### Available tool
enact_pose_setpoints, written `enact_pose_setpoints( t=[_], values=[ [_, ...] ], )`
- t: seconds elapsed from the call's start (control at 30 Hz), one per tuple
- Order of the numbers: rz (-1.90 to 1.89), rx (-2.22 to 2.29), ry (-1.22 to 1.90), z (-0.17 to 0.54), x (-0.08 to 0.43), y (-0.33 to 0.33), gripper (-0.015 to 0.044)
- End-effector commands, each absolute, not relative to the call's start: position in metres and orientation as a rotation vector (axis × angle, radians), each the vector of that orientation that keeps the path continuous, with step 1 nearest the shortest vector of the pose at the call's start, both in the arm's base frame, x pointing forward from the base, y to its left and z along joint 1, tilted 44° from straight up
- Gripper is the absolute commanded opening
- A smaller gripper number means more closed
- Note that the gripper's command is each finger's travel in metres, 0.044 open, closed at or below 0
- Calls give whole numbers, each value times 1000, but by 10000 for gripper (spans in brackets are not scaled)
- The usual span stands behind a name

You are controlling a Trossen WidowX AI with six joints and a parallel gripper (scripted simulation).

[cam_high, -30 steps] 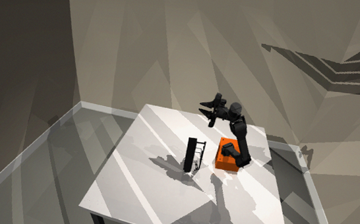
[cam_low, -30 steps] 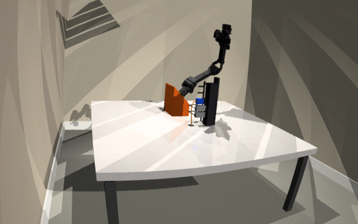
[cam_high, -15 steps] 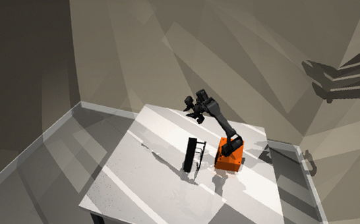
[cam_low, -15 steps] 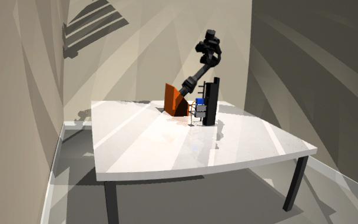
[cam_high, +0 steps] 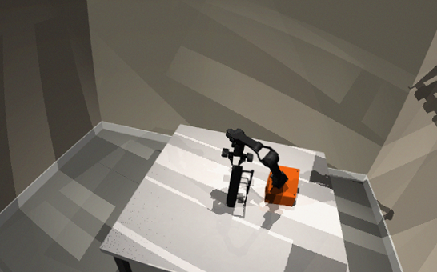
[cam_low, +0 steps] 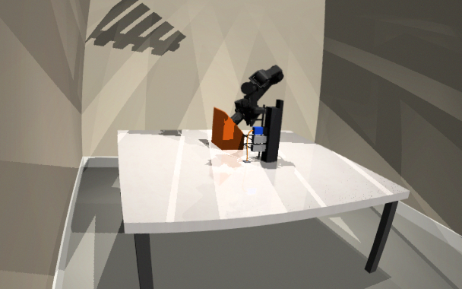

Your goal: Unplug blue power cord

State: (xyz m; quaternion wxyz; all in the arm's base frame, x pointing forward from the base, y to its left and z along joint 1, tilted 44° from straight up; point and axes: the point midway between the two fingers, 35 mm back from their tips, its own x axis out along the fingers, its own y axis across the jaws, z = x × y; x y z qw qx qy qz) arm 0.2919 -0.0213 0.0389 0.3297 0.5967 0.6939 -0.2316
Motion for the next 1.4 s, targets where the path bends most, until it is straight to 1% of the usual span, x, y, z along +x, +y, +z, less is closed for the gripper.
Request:
enact_pose_setpoints(
  t=[0.0,0.97,1.37],
  values=[
    [-587,1517,1872,32,283,-16,160],
    [-586,1519,1874,59,275,11,160],
    [-586,1519,1874,54,274,18,160]
  ],
)
